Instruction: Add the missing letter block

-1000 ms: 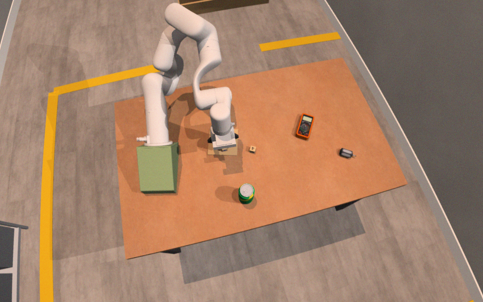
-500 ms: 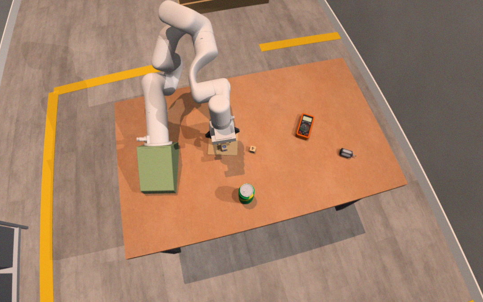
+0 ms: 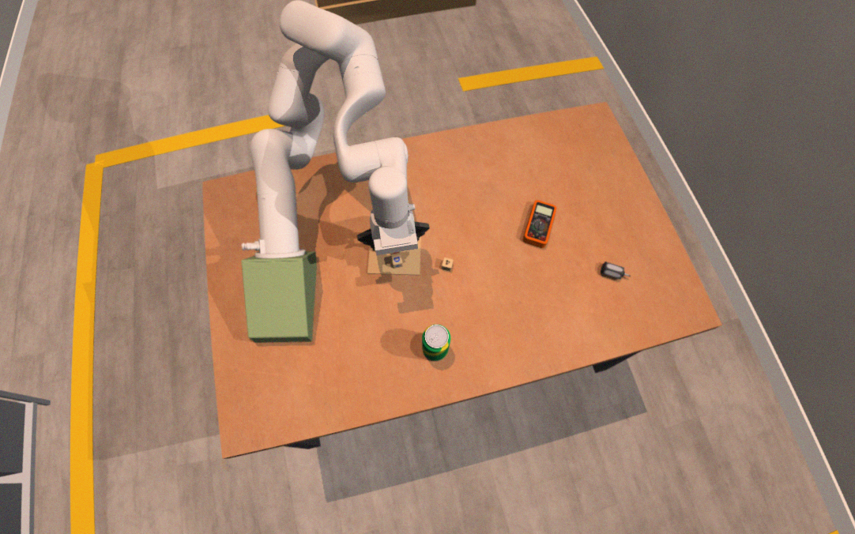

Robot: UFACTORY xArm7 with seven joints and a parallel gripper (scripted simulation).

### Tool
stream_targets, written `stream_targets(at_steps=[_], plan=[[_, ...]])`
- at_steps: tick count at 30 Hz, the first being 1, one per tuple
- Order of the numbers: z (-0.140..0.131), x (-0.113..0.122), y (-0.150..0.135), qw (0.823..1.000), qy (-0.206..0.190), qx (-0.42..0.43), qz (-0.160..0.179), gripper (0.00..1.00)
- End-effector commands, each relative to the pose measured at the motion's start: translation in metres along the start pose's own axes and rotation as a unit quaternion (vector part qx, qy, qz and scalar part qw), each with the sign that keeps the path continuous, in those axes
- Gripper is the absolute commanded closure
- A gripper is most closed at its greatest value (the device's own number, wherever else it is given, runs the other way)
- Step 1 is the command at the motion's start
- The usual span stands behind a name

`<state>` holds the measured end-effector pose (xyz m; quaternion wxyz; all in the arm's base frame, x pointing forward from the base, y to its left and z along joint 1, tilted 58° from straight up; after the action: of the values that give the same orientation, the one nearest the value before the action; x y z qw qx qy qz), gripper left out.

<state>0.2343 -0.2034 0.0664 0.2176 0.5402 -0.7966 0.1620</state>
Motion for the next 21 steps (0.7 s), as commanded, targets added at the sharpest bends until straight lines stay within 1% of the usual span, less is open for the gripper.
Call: stream_targets(at_steps=[1,11,15,21], plan=[[0.001,0.002,0.0,1.0,0.001,0.0,0.002,0.0],[0.001,0.007,0.0,1.0,0.001,0.0,0.002,0.0],[0.001,0.02,0.0,1.0,0.001,0.0,0.002,0.0],[0.0,0.049,0.0,1.0,0.001,0.0,0.002,0.0]])
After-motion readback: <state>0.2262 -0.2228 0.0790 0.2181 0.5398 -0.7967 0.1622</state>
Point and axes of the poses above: the point where the finger pads meet when closed, its own x axis back along the fingers, its own y axis across the jaws, z = x × y, the point moved 9 cm from there along x, back along the fingers, and after that the axes turned 7 degrees about -x, right-handed, at the moved point
